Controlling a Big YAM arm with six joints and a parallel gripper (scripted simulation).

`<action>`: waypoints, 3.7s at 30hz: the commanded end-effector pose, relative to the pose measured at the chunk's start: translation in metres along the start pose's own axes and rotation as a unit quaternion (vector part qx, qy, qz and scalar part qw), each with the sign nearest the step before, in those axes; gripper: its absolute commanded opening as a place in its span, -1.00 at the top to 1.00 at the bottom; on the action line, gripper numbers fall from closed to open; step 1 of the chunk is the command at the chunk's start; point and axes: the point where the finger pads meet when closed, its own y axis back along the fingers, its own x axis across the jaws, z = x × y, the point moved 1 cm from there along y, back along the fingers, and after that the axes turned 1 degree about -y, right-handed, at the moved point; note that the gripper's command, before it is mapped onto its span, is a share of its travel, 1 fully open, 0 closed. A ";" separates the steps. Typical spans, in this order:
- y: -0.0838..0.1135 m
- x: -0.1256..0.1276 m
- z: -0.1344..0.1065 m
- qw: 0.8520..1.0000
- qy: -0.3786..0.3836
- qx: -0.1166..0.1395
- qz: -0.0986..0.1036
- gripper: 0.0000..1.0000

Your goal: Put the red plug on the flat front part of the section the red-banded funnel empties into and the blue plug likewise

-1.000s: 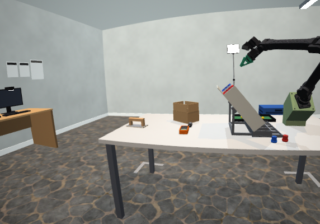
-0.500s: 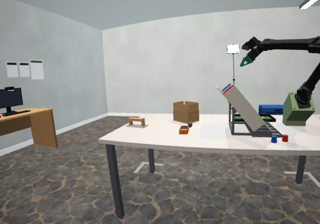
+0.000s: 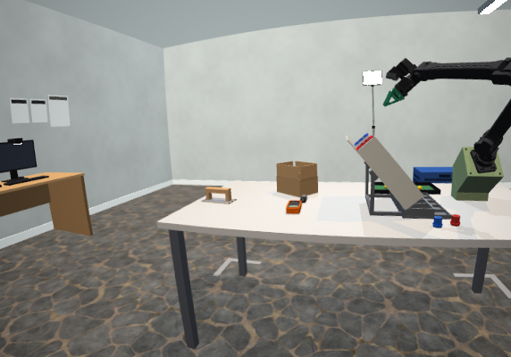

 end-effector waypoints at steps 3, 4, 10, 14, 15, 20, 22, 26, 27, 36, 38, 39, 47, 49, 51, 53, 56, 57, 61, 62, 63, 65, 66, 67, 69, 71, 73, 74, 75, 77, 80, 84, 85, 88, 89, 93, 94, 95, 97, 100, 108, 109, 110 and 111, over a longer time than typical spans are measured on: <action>-0.003 0.009 0.000 1.000 0.007 0.000 0.004 -1.00; -0.003 0.009 0.000 1.000 0.007 0.000 0.004 -1.00; -0.003 0.009 0.000 1.000 0.007 0.000 0.004 -1.00; -0.003 0.009 -0.001 1.000 0.006 0.002 0.004 -0.13; -0.002 0.008 -0.002 1.000 0.007 0.003 0.003 -0.13; -0.001 0.005 -0.005 1.000 0.004 0.006 0.002 -0.13; -0.001 -0.002 -0.008 1.000 -0.002 0.008 0.001 -0.13; 0.003 -0.014 -0.014 1.000 -0.009 0.009 -0.003 -0.13; 0.004 -0.016 -0.016 1.000 -0.009 0.010 -0.003 -0.13; 0.005 -0.028 -0.020 1.000 0.007 0.026 -0.006 -0.13; 0.002 -0.038 -0.042 0.999 -0.005 0.041 -0.006 -0.13; 0.001 -0.043 -0.051 0.999 -0.009 0.047 -0.005 -0.13; -0.003 -0.074 -0.089 0.996 -0.006 0.091 -0.005 -0.13; -0.005 -0.086 -0.110 0.994 -0.010 0.110 -0.004 -0.13; -0.004 -0.085 -0.094 0.995 0.005 0.104 -0.007 -0.13; -0.006 -0.092 -0.112 0.993 -0.003 0.117 -0.006 -0.13; -0.010 -0.115 -0.150 0.988 -0.010 0.151 -0.004 -0.13; -0.010 -0.115 -0.147 0.989 -0.008 0.150 -0.004 -0.13; -0.014 -0.144 -0.191 0.981 -0.011 0.194 -0.003 -0.13; -0.015 -0.154 -0.192 0.980 -0.003 0.201 -0.005 -0.13; -0.017 -0.163 -0.196 0.978 0.002 0.209 -0.007 -0.13; -0.019 -0.179 -0.213 0.974 0.005 0.228 -0.008 -0.13; -0.021 -0.188 -0.218 0.972 0.008 0.236 -0.010 -0.13; -0.023 -0.199 -0.223 0.970 0.020 0.241 -0.014 -0.13; -0.023 -0.199 -0.223 0.970 0.020 0.241 -0.014 -0.13; -0.026 -0.213 -0.241 0.965 0.022 0.259 -0.015 -0.13; -0.028 -0.227 -0.259 0.961 0.021 0.276 -0.016 -0.13; -0.029 -0.234 -0.268 0.958 0.020 0.284 -0.016 -0.13; -0.030 -0.240 -0.276 0.956 0.020 0.292 -0.016 -0.13; -0.032 -0.252 -0.292 0.951 0.019 0.308 -0.016 -0.13; -0.035 -0.268 -0.315 0.944 0.018 0.329 -0.016 -0.13; -0.039 -0.286 -0.340 0.935 0.018 0.355 -0.016 -0.13; -0.039 -0.286 -0.340 0.935 0.018 0.355 -0.016 -0.13; -0.040 -0.294 -0.351 0.931 0.017 0.364 -0.016 -0.13; -0.041 -0.297 -0.356 0.929 0.016 0.369 -0.016 -0.13; -0.042 -0.309 -0.373 0.923 0.015 0.384 -0.016 -0.13; -0.043 -0.312 -0.376 0.922 0.015 0.387 -0.016 -0.13; -0.043 -0.314 -0.379 0.920 0.015 0.390 -0.016 -0.13; -0.044 -0.316 -0.385 0.918 0.012 0.396 -0.014 -0.13; -0.045 -0.320 -0.391 0.916 0.013 0.402 -0.015 -0.13; -0.046 -0.324 -0.395 0.914 0.013 0.405 -0.014 -0.13; -0.046 -0.324 -0.396 0.914 0.013 0.406 -0.014 -0.13; -0.046 -0.324 -0.396 0.914 0.012 0.406 -0.014 -0.13; -0.046 -0.324 -0.396 0.914 0.012 0.406 -0.014 -0.13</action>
